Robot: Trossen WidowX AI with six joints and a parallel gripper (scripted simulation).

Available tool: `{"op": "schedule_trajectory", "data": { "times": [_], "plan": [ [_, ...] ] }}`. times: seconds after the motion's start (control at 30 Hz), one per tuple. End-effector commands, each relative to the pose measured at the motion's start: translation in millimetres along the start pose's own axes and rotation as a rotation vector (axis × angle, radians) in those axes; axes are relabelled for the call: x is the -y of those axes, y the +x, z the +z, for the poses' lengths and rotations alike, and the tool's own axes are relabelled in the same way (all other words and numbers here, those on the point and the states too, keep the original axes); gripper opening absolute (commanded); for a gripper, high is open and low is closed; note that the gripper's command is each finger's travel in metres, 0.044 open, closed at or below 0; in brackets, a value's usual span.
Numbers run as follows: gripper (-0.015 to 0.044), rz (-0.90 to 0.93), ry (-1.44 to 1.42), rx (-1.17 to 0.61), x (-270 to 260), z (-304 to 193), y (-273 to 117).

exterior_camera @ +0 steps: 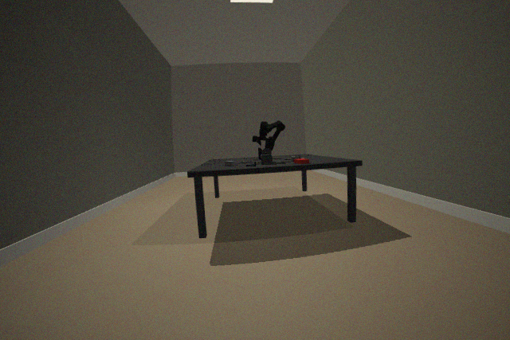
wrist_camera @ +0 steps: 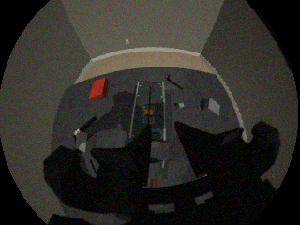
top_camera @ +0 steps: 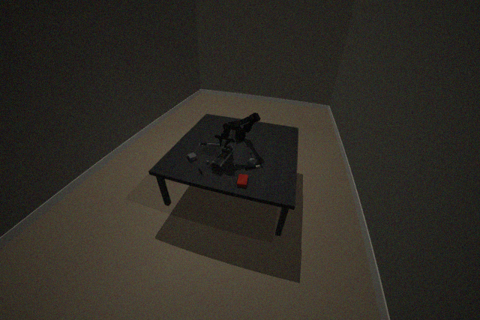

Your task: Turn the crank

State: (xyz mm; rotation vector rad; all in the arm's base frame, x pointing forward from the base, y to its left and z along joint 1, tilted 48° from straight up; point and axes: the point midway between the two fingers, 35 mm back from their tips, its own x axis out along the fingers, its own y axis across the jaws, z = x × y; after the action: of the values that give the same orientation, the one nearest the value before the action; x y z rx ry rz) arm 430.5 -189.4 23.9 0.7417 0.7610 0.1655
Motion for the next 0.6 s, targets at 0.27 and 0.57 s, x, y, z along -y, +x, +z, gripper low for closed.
{"op": "schedule_trajectory", "data": {
  "times": [0.27, 0.57],
  "plan": [
    [0.0414, -0.001, 0.000, 0.000, 0.1, 0.0, 0.0],
    [0.0177, -0.001, 0.000, 0.000, 0.1, 0.0, 0.0]
  ]
}}
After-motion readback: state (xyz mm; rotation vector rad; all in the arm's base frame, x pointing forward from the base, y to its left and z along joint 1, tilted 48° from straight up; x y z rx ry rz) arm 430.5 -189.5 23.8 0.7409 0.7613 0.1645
